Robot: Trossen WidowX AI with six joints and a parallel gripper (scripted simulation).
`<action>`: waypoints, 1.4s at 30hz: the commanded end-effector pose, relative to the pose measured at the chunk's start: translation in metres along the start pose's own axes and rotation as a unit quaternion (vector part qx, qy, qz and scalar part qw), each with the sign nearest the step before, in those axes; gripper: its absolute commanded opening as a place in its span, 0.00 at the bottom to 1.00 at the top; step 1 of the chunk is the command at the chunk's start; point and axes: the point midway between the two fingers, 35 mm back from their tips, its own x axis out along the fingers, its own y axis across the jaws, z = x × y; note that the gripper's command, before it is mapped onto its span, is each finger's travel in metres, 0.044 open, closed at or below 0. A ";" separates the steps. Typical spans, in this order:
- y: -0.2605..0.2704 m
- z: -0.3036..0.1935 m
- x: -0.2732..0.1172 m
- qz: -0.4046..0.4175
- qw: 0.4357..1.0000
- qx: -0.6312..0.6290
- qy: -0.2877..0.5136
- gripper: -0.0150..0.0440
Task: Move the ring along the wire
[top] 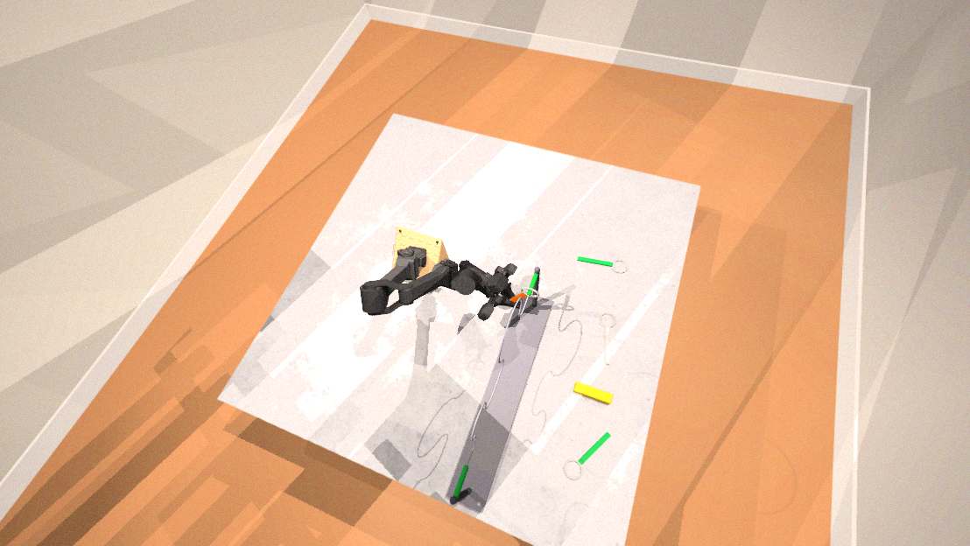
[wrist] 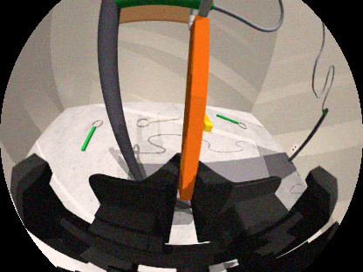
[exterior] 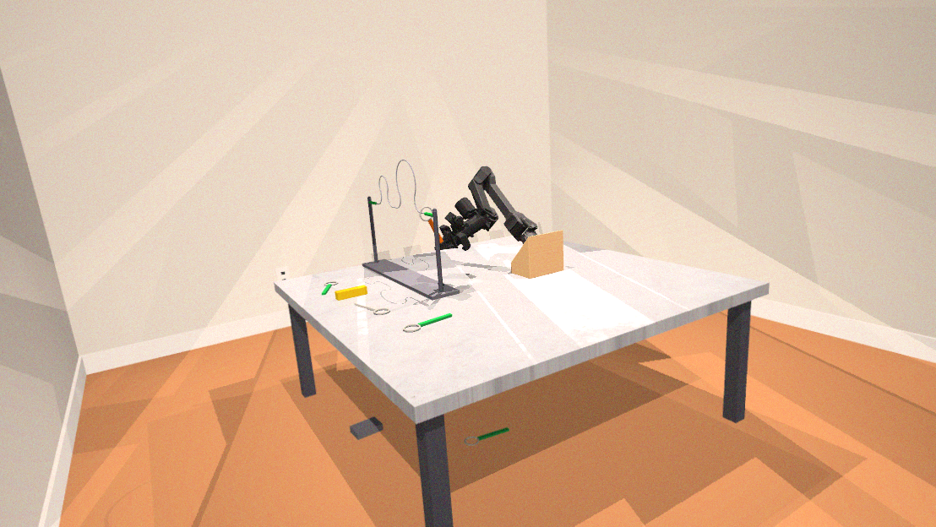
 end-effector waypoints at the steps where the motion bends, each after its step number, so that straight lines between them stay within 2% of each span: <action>1: 0.006 -0.001 -0.001 0.002 1.000 0.000 0.000 0.00; 40: 0.009 -0.015 0.005 0.001 1.000 0.000 0.000 0.00; 42: 0.009 -0.015 0.005 0.000 1.000 0.002 0.001 0.09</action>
